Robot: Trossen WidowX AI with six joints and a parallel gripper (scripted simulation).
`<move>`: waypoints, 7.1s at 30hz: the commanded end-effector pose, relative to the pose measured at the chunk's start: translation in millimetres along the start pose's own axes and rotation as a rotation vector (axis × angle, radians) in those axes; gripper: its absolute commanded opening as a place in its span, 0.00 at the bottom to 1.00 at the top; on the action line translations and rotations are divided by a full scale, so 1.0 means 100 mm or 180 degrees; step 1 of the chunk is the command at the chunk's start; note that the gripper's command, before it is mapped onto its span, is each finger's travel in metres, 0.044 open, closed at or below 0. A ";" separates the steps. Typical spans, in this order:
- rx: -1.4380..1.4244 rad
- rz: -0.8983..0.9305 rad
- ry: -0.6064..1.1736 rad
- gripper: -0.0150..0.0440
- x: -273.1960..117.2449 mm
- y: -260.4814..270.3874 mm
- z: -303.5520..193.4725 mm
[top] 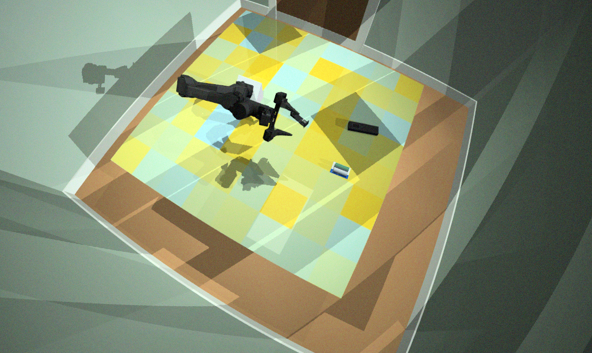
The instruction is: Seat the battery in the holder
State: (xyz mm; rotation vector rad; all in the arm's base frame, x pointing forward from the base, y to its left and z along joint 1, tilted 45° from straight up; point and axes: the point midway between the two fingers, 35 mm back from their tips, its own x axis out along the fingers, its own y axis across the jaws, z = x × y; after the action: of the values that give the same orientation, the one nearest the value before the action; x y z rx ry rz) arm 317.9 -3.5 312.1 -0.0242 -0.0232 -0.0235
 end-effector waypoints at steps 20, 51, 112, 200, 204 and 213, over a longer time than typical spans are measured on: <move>-0.1418 -0.2007 0.4506 0.25 -1.16 -0.48 -1.57; -0.1677 -0.2085 0.4706 0.25 -1.27 -0.96 -1.96; -0.1668 -0.2069 0.4709 0.25 -1.20 -0.17 -2.08; -0.5326 0.2149 0.5640 0.64 -1.23 -0.73 -2.96; -0.5327 0.2149 0.5641 0.55 -1.23 -0.73 -2.96; -0.5327 0.2149 0.5641 0.38 -1.23 -0.73 -2.96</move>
State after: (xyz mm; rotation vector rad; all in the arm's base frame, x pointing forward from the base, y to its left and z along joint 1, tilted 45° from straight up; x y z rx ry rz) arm 200.1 -80.5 15.9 -1.6619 1.7813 0.6169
